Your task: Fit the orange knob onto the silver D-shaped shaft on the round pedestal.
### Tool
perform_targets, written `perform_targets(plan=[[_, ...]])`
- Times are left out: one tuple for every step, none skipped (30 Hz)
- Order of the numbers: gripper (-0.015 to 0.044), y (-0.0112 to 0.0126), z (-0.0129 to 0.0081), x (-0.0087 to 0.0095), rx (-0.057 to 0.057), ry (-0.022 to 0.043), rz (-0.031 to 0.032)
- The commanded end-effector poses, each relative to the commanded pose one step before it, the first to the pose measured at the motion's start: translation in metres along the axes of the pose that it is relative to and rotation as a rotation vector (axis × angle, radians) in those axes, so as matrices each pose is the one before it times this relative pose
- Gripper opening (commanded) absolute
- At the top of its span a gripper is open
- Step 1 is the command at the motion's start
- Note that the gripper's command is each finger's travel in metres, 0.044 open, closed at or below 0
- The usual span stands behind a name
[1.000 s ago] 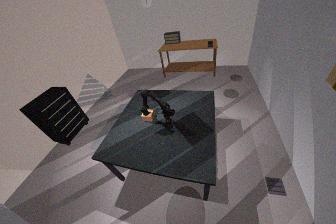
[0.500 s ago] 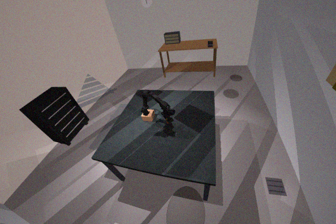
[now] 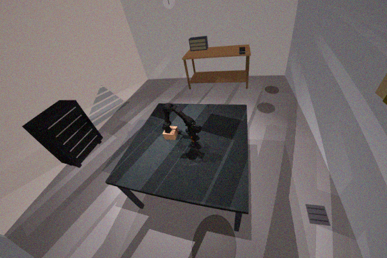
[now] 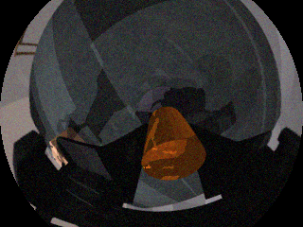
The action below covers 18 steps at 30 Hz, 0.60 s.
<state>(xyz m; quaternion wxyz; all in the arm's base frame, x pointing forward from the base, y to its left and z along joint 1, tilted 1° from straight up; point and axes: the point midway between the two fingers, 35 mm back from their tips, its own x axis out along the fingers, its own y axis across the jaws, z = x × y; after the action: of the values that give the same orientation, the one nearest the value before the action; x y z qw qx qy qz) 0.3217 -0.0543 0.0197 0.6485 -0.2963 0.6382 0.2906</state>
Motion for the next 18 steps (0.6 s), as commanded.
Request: perform_targets(plan=[[0.0, 0.00025, -0.0004, 0.00121, -0.0067, 0.00193, -0.00011], [0.0, -0.00025, 0.00014, 0.00019, 0.0, -0.00001, -0.00002], [0.0, -0.0001, 0.00006, 0.00026, 0.0, 0.0, -0.00001], [0.0, -0.0002, 0.00011, 0.00029, 0.0, -0.00001, -0.00002], [0.0, -0.00031, 0.00017, 0.00028, 0.0, -0.00001, -0.00003], [0.0, -0.00035, 0.0002, 0.0003, 0.0, -0.00002, -0.00003], [0.0, 0.0, 0.0, 0.00034, 0.0, 0.0, 0.0], [0.0, 0.0, 0.0, 0.00037, 0.0, 0.0, 0.0], [0.0, 0.0, 0.0, 0.00035, 0.0, 0.0, 0.0], [0.0, 0.0, 0.0, 0.00032, 0.0, 0.0, 0.0], [0.0, 0.0, 0.0, 0.00028, 0.0, 0.0, 0.0], [0.0, 0.0, 0.0, 0.00023, 0.0, 0.0, 0.0], [0.0, 0.0, 0.0, 0.0002, 0.0, 0.0, 0.0], [0.0, 0.00025, -0.0001, -0.00022, 0.0015, 0.00001, 0.00002], [0.0, 0.00063, -0.00025, -0.00005, 0.003, 0.00002, 0.00006], [0.0, 0.00043, -0.00017, 0.00009, 0.0015, 0.00001, 0.00004], [0.0, 0.00037, -0.00015, 0.00019, 0.0006, 0.00001, 0.00003], [0.0, 0.00017, -0.00008, 0.0, 0.0, 0.00001, 0.00001]])
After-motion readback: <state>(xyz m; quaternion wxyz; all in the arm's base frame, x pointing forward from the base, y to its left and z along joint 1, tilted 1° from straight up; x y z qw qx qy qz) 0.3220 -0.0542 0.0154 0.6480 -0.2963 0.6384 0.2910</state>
